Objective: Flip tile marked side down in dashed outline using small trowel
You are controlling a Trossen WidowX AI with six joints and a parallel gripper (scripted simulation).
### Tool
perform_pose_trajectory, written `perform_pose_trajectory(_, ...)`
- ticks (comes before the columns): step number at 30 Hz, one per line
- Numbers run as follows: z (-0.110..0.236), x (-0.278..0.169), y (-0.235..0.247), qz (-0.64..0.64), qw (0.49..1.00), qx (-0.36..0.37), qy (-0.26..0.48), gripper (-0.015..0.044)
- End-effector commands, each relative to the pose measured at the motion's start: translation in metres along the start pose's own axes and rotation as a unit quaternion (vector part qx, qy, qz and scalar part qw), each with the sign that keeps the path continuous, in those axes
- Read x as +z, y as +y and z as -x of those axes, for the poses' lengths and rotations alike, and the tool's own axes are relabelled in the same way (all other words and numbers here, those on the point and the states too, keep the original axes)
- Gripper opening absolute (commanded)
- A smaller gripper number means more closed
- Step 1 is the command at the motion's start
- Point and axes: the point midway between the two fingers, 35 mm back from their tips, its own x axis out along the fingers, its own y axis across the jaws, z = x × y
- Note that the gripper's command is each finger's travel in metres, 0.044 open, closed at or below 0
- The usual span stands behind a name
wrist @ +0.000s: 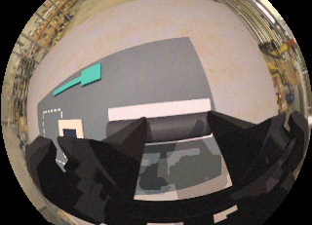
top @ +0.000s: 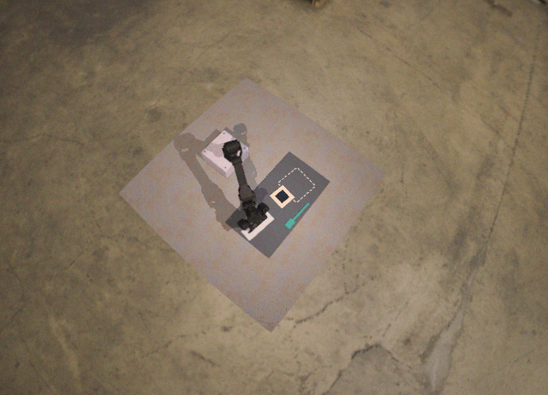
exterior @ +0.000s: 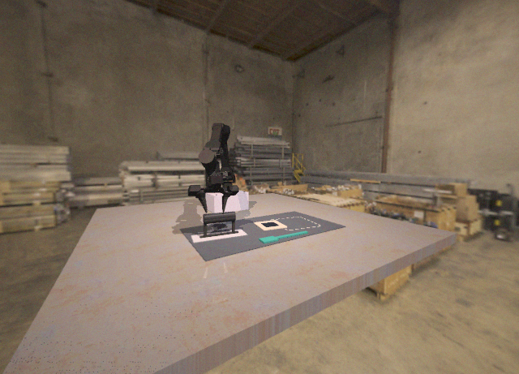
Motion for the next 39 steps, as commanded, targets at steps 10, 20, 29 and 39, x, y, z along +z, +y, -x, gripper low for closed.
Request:
perform_pose_trajectory(10, 0.001, -0.005, -0.004, -0.193, 0.979, 0.005, -0.066, 0.0300)
perform_pose_trajectory(20, 0.003, -0.010, -0.002, -0.308, 0.946, 0.021, -0.103, 0.0300)
perform_pose_trajectory(29, 0.001, -0.020, 0.009, -0.438, 0.889, 0.057, -0.125, 0.0300)
perform_pose_trajectory(39, 0.000, -0.033, 0.023, -0.575, 0.799, 0.107, -0.138, 0.0300)
